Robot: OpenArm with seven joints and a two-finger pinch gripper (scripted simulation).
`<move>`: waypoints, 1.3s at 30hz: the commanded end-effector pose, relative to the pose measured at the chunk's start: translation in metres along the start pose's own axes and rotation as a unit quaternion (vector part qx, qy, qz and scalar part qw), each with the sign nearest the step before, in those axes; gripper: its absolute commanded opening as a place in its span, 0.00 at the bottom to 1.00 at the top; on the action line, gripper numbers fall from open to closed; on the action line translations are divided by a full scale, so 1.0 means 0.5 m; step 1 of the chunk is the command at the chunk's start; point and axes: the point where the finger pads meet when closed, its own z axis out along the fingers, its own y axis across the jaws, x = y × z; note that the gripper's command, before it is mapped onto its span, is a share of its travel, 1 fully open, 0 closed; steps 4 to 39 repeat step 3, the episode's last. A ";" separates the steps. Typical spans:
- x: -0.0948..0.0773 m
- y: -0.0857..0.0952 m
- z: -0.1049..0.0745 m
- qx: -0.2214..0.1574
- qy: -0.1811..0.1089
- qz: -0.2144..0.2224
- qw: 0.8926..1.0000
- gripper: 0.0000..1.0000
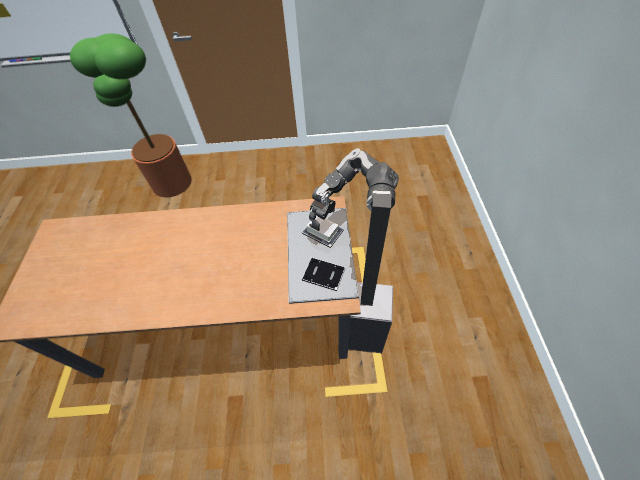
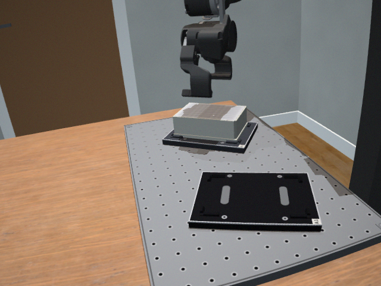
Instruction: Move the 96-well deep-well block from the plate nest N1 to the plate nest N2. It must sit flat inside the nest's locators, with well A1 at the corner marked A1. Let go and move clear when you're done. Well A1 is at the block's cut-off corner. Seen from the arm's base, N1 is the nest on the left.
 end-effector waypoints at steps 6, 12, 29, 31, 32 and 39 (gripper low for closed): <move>-0.001 -0.001 0.000 0.002 -0.001 0.002 1.000 0.77; -0.001 -0.001 0.000 0.002 -0.001 0.002 1.000 0.77; -0.001 -0.001 0.000 0.002 -0.001 0.002 1.000 0.77; -0.001 -0.001 0.000 0.002 -0.001 0.002 1.000 0.77; -0.001 -0.001 0.000 0.002 -0.001 0.002 1.000 0.77; -0.001 -0.001 0.000 0.002 -0.001 0.002 1.000 0.77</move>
